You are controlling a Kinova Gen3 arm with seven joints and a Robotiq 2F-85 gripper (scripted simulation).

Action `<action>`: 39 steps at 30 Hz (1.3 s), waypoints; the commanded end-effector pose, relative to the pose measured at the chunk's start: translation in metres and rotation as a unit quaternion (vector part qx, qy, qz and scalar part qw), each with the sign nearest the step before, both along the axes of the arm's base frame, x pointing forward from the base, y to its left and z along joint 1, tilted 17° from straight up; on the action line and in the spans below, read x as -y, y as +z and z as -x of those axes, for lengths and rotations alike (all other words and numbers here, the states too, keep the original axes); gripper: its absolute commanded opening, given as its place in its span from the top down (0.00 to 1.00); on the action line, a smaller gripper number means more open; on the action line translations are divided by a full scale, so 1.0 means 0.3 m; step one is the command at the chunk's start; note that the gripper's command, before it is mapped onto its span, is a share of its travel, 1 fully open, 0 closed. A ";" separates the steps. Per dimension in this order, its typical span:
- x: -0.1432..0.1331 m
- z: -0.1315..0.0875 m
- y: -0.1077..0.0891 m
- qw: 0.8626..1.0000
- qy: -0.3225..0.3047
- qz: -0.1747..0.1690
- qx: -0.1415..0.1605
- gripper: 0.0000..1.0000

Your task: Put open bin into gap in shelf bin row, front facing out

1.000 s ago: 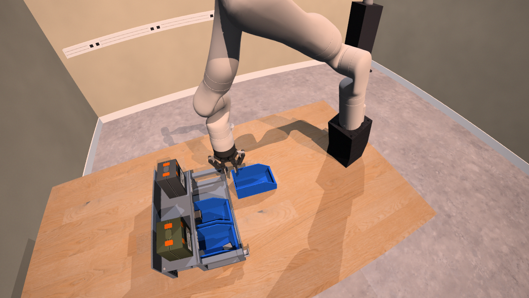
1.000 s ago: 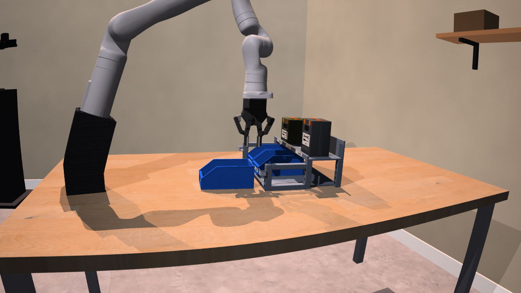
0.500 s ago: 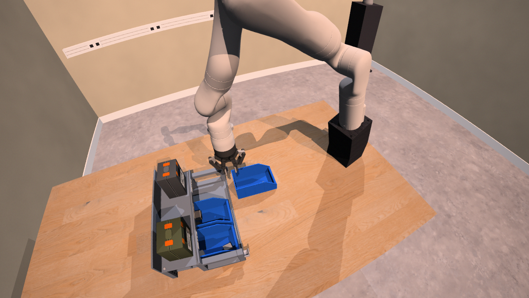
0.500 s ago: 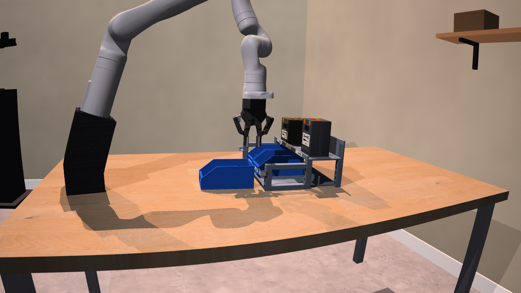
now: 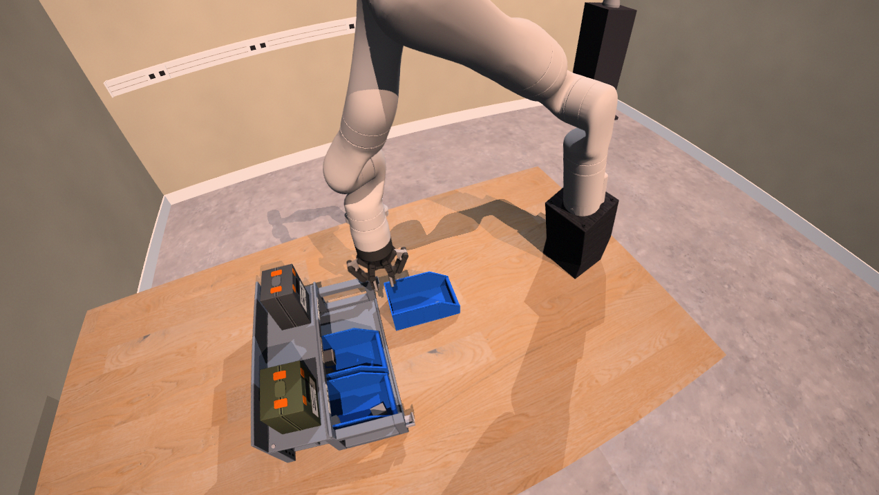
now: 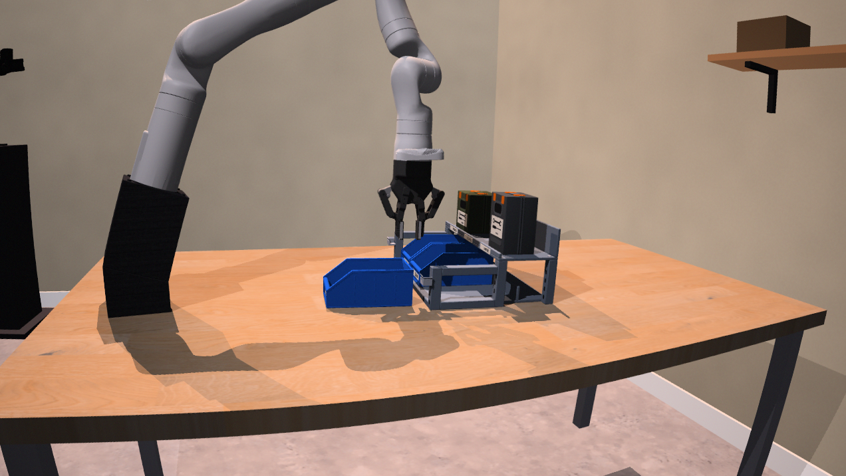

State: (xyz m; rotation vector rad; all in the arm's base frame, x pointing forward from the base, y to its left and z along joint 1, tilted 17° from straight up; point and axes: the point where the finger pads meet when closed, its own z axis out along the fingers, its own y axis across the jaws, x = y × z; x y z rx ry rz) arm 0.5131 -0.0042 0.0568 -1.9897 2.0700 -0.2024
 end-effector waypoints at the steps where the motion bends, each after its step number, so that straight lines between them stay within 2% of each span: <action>1: -0.003 0.005 0.002 1.000 0.001 0.000 0.001 0.61; 14: -0.004 0.007 0.002 1.000 0.002 0.000 0.001 0.61; 19: -0.007 -0.003 -0.029 1.000 0.002 0.000 0.001 0.61; 31: -0.007 -0.003 -0.029 1.000 0.002 0.000 0.001 0.61; 39: -0.009 -0.013 -0.061 1.000 0.002 0.000 0.001 0.61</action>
